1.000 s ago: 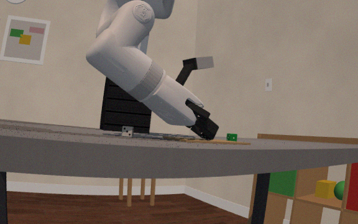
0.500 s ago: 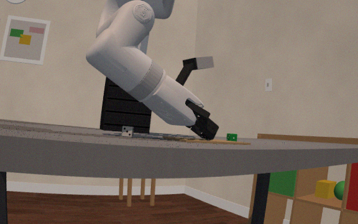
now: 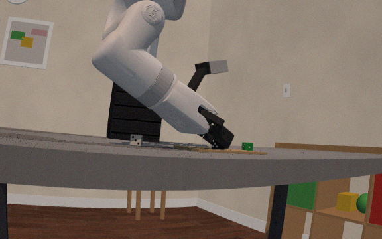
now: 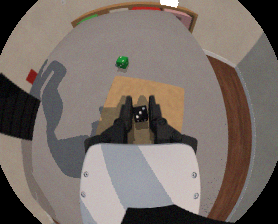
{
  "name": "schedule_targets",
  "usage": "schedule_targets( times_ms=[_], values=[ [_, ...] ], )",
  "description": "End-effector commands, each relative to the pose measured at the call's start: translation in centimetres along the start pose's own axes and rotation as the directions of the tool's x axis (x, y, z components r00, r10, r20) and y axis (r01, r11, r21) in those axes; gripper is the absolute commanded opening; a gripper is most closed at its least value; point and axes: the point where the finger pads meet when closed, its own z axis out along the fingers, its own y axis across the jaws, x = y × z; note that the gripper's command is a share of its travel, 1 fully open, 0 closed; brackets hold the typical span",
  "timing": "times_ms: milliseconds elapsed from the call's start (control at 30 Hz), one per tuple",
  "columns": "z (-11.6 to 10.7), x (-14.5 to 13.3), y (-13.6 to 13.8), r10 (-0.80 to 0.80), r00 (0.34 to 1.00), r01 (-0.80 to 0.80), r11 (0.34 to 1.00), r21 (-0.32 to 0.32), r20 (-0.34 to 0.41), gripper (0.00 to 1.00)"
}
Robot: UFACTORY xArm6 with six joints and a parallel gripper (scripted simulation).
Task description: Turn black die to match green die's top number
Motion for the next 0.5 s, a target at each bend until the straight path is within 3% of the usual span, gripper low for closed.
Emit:
schedule_targets(
  times_ms=[0,133,467],
  values=[
    [-0.10,0.07,0.14,-0.003,1.000,0.003,1.000,-0.001,0.001,0.28],
    [-0.10,0.07,0.14,-0.003,1.000,0.003,1.000,-0.001,0.001,0.36],
    [-0.10,0.07,0.14,-0.003,1.000,0.003,1.000,-0.001,0.001,0.36]
  ],
)
